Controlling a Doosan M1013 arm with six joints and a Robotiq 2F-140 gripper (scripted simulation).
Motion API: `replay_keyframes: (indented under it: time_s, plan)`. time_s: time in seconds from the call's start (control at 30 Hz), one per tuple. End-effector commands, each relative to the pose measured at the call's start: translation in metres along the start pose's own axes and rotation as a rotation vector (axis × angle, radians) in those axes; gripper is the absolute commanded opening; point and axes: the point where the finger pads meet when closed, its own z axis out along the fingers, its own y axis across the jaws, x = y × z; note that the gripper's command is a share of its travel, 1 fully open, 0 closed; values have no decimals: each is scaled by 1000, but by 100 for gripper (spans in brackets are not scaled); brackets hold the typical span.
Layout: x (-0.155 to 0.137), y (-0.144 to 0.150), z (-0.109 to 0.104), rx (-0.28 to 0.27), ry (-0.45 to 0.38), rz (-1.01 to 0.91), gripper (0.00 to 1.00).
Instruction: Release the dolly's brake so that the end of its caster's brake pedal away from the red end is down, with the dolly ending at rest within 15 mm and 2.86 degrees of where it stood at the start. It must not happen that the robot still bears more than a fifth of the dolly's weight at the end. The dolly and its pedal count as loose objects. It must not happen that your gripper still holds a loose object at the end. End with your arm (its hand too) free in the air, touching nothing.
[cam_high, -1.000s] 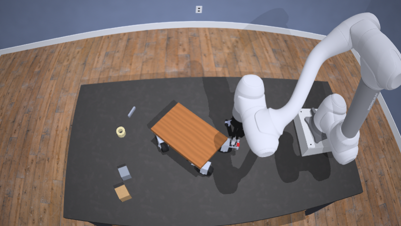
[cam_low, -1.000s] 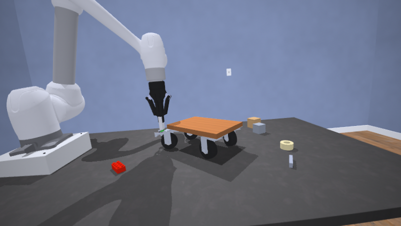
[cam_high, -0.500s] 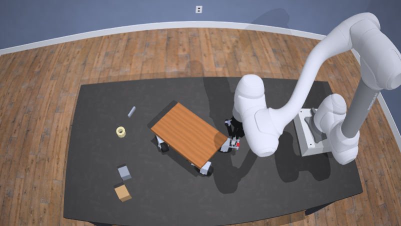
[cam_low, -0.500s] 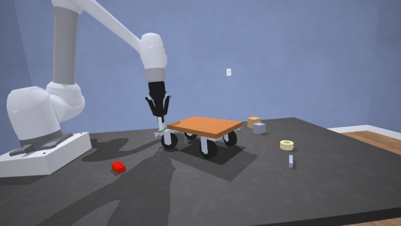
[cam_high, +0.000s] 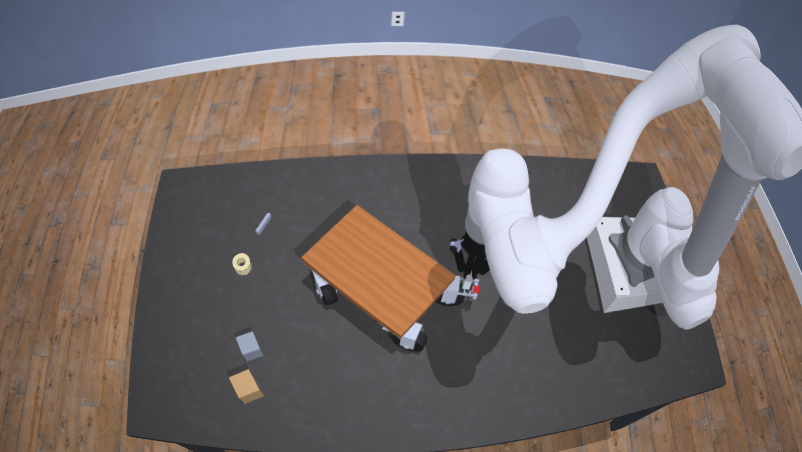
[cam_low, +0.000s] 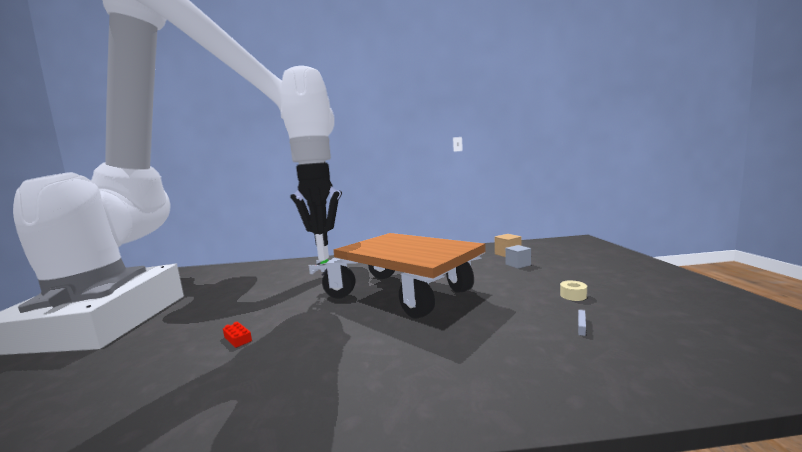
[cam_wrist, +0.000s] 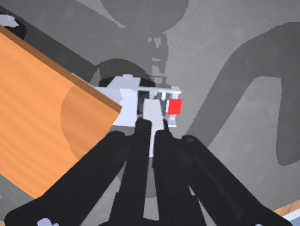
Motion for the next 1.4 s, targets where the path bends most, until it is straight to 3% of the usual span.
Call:
replay_keyframes:
  time_s: [0.0, 1.37]
  plan:
    - [2, 1, 1, 0, 1, 1, 0]
    - [2, 1, 6, 0, 1, 1, 0]
